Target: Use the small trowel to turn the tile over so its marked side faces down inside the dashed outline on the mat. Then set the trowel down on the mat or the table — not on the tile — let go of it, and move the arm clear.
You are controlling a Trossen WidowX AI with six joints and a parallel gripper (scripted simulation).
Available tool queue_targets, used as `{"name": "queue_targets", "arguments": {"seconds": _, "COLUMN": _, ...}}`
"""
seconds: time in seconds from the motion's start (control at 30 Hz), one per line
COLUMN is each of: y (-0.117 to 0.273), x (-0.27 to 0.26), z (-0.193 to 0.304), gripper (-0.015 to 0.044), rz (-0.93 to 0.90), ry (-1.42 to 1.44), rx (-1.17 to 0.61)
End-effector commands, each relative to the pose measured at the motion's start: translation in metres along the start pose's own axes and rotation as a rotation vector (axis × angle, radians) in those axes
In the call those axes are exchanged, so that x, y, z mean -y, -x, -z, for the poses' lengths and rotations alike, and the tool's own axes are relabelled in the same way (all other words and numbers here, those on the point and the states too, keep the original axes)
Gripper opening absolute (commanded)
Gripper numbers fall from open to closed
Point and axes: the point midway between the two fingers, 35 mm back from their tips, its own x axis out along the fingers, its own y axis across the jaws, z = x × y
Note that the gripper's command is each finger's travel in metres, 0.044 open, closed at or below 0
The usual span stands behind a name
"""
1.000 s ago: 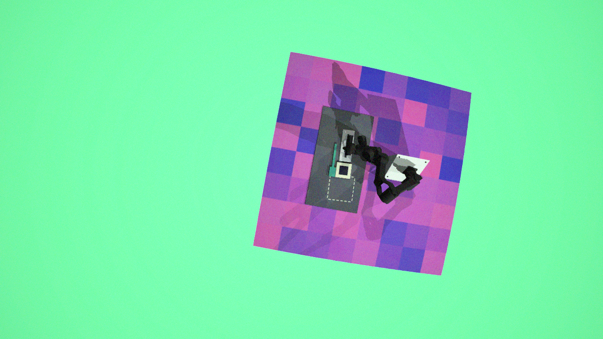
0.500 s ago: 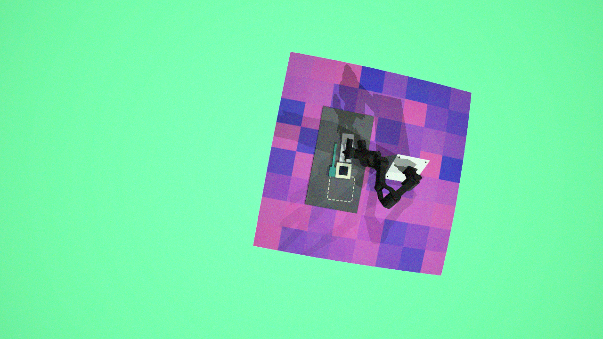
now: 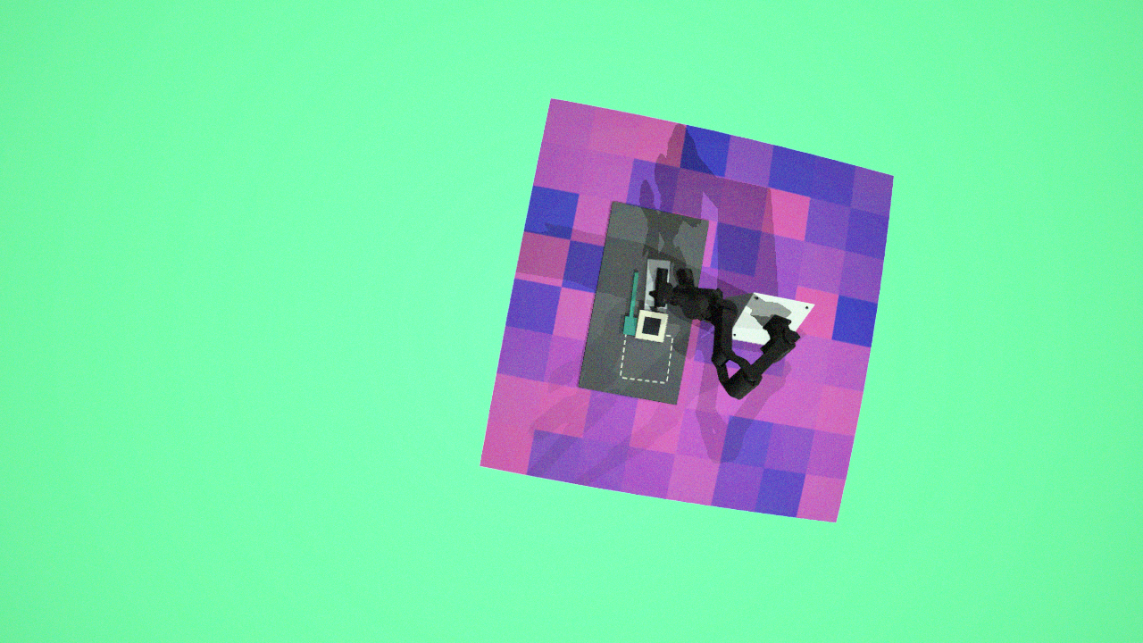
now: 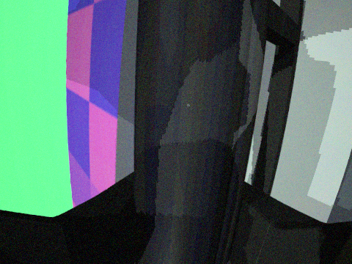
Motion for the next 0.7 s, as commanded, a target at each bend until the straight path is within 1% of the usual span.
{"name": "queue_targets", "arguments": {"seconds": 0.0, "y": 0.004, "x": -0.009, "z": -0.005, "gripper": 0.0, "rz": -0.02, "ry": -0.029, "rx": -0.02}}
{"name": "queue_targets", "arguments": {"seconds": 0.67, "y": 0.023, "x": -0.032, "z": 0.012, "gripper": 0.0, "rz": -0.02, "ry": -0.034, "rx": -0.025}}
